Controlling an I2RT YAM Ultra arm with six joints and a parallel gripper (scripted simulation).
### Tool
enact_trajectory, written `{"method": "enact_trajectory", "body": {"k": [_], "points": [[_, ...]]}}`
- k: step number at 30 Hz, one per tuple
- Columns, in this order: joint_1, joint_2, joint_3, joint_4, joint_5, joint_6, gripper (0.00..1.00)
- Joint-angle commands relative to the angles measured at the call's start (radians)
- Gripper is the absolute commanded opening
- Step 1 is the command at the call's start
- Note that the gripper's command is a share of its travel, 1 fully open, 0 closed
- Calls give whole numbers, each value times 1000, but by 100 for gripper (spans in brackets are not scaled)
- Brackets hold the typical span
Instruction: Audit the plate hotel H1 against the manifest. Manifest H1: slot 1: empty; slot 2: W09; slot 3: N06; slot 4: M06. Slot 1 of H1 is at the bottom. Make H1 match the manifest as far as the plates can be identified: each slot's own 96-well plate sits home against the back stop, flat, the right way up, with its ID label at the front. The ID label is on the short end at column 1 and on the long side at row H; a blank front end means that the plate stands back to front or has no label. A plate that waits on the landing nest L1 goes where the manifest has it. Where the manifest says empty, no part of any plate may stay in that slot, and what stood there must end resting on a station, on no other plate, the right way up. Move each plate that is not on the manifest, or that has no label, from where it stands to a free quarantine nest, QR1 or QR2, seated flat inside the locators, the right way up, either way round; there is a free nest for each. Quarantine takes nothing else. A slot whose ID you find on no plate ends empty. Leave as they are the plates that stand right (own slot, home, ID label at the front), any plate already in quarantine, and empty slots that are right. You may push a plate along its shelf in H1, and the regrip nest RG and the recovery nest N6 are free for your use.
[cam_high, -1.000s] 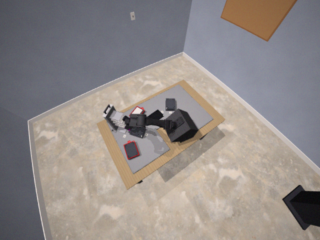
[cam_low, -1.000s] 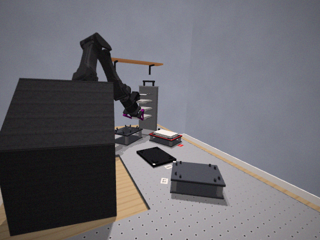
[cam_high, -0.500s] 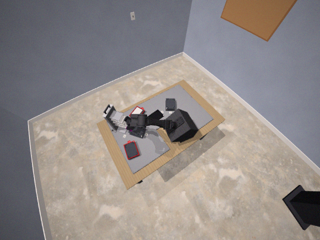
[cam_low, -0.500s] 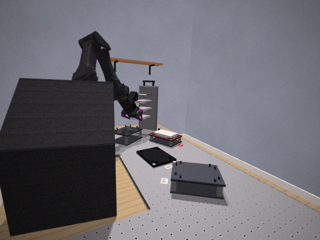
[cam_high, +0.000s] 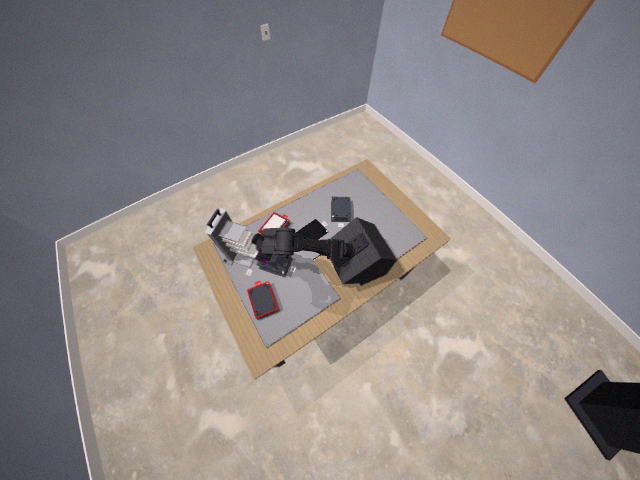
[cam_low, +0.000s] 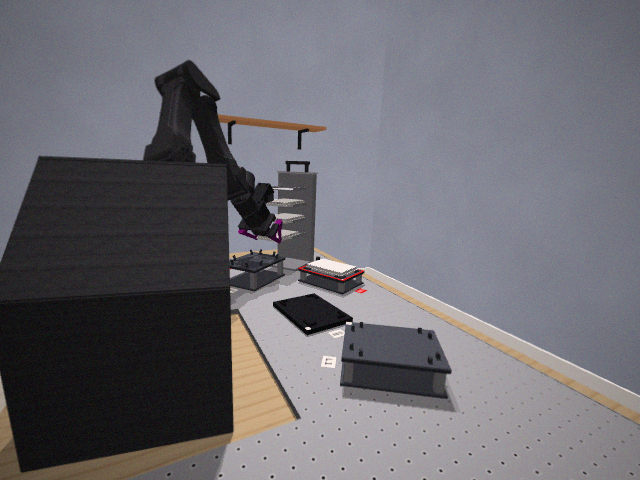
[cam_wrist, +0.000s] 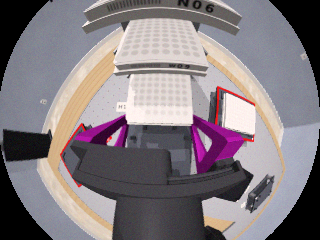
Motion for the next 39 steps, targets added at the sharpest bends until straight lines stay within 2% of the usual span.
{"method": "enact_trajectory", "body": {"k": [1, 39], "points": [[3, -36, -37, 30, 20, 6, 85], [54, -80, -218, 167, 63, 13, 85]]}}
